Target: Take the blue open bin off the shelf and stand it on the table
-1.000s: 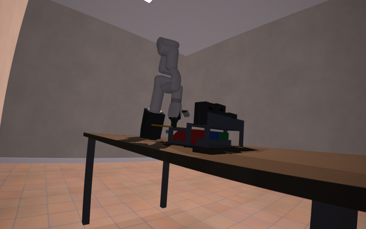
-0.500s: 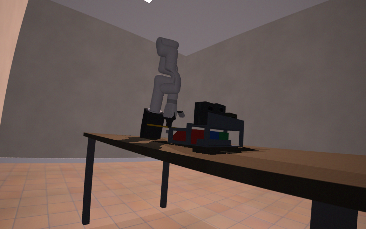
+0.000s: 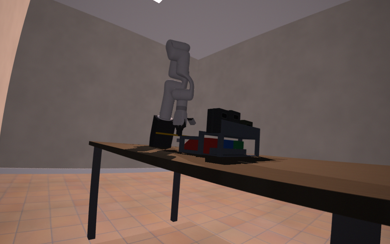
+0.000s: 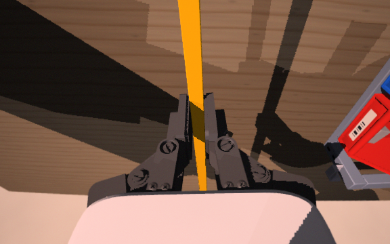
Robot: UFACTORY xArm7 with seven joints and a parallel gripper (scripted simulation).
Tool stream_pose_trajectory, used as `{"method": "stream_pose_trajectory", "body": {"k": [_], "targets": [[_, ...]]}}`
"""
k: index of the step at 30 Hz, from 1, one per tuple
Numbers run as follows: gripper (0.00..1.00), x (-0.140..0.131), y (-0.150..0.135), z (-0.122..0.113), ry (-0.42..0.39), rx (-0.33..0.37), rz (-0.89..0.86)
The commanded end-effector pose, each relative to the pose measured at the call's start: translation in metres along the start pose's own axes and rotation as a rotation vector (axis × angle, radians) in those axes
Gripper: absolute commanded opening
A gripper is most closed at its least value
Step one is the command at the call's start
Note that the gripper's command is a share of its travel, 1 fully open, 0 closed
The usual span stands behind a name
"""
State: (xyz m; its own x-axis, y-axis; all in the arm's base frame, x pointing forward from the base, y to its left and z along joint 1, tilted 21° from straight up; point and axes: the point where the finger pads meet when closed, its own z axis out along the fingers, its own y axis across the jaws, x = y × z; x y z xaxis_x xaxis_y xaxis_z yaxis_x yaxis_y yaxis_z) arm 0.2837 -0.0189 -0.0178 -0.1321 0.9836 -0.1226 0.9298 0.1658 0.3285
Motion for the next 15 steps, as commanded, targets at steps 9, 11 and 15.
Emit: {"method": "stream_pose_trajectory", "body": {"k": [9,11,15], "targets": [[0.0,-0.0004,0.0016,-0.0002,0.004,-0.011,0.001],[0.0,-0.0004,0.0048,-0.0003,0.004,-0.012,0.001],[0.0,-0.0005,0.0079,-0.0004,0.004,-0.012,0.001]]}}
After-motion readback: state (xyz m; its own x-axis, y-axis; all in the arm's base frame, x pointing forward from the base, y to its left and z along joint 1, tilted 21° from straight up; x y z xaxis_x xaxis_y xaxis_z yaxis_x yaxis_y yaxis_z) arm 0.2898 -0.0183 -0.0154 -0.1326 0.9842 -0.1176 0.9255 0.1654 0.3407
